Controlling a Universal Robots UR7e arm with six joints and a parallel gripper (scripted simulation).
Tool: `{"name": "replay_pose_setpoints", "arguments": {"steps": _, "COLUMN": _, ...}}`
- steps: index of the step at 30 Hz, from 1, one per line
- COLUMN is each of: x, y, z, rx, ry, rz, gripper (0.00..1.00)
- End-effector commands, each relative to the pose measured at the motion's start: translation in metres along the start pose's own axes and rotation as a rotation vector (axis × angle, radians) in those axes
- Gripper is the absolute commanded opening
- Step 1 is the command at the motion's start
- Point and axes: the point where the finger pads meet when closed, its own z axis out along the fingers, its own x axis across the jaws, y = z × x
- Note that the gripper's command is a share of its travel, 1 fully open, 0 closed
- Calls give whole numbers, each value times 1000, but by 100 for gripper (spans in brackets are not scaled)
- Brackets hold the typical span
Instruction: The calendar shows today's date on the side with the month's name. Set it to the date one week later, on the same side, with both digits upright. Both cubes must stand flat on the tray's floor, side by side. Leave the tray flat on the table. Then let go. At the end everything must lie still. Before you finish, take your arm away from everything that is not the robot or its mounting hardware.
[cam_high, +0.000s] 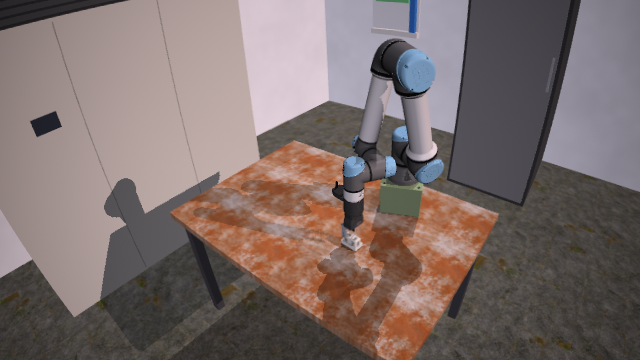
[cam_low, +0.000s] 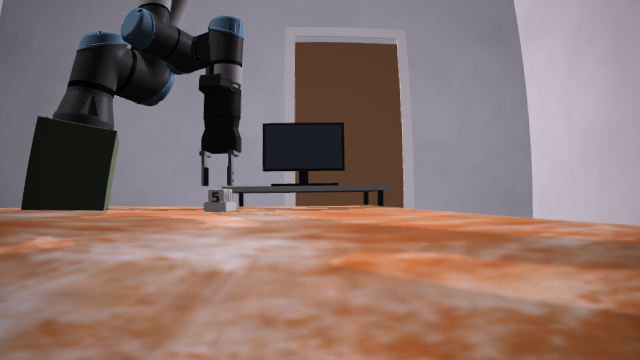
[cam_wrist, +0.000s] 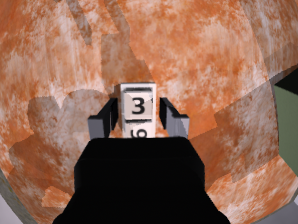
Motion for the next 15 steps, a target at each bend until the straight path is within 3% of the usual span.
{"name": "replay_pose_setpoints", "arguments": {"steps": 1, "x": 0, "y": 0, "z": 5, "rx": 0, "ry": -1, "rz": 0, "gripper": 90}}
{"name": "replay_pose_setpoints", "arguments": {"steps": 15, "x": 0, "y": 0, "z": 24, "rx": 0, "ry": -1, "rz": 0, "gripper": 90}}
